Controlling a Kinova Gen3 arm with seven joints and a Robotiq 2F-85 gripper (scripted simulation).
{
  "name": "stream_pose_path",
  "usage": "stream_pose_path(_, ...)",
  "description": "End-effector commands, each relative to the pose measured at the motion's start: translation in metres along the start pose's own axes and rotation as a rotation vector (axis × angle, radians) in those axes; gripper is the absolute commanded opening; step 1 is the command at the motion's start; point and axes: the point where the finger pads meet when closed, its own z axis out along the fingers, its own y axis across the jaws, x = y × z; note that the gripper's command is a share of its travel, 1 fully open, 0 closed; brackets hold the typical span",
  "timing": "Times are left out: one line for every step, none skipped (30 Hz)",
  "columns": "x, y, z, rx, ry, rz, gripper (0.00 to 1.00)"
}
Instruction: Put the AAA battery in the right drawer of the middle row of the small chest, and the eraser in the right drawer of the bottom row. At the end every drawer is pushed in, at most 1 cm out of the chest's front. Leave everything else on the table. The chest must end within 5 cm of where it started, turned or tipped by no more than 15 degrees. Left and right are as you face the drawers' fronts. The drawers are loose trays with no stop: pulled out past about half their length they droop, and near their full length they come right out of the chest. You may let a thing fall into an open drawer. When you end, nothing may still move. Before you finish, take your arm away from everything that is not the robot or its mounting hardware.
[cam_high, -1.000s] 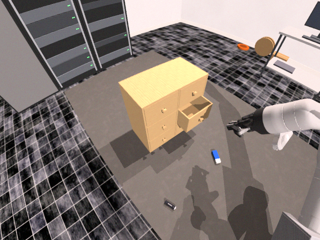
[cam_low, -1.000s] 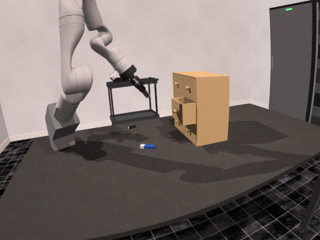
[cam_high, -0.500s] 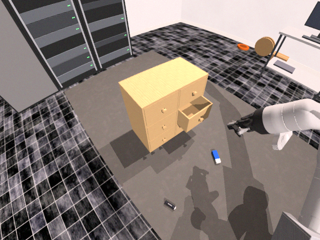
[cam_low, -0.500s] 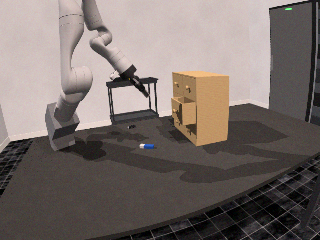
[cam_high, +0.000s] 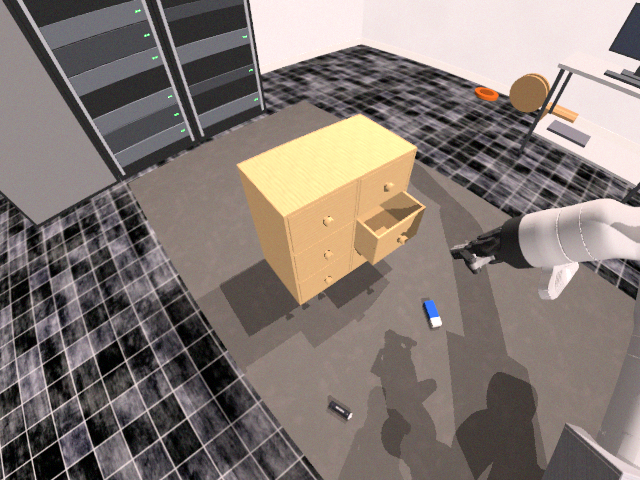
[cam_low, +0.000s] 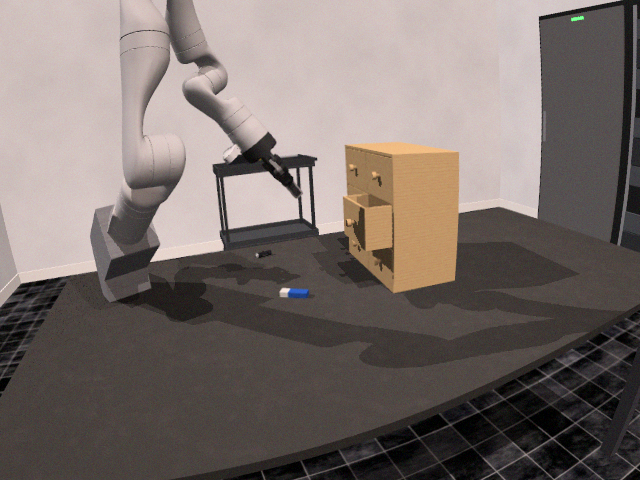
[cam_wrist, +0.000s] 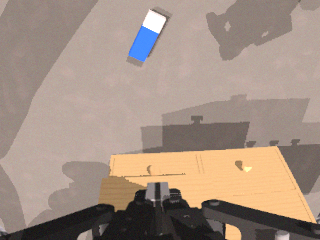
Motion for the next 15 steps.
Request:
stream_pose_path(0.002,-0.002,0.004,0.006,0.003,0.004,0.0)
stream_pose_path(0.002,-0.002,0.005,0.006,0.003,0.004,0.0)
stream_pose_path(0.002,-0.002,0.006,0.006,0.004,0.004,0.0)
stream_pose_path(0.002,-0.002,0.007,0.006,0.004,0.004,0.0)
stream_pose_path(0.002,-0.002,0.008,0.006,0.004,0.004,0.0)
stream_pose_path(0.002,-0.002,0.01,0.006,0.004,0.004,0.0)
stream_pose_path(0.002,-0.003,0.011,0.006,0.004,0.004,0.0)
stream_pose_path(0.002,-0.003,0.012,0.006,0.004,0.004,0.0)
stream_pose_path(0.001,-0.002,0.013,0.006,0.004,0.004,0.0)
stream_pose_path(0.001,-0.002,0.014,0.006,0.004,0.004,0.0)
stream_pose_path(0.001,-0.002,0.016,0.006,0.004,0.004,0.0)
stream_pose_path(0.001,-0.003,0.017,0.006,0.004,0.004,0.0)
stream_pose_path(0.001,-0.002,0.018,0.006,0.004,0.004,0.0)
stream_pose_path(0.001,-0.002,0.019,0.005,0.004,-0.012,0.0)
stream_pose_path(0.001,-0.002,0.02,0.006,0.004,-0.012,0.0)
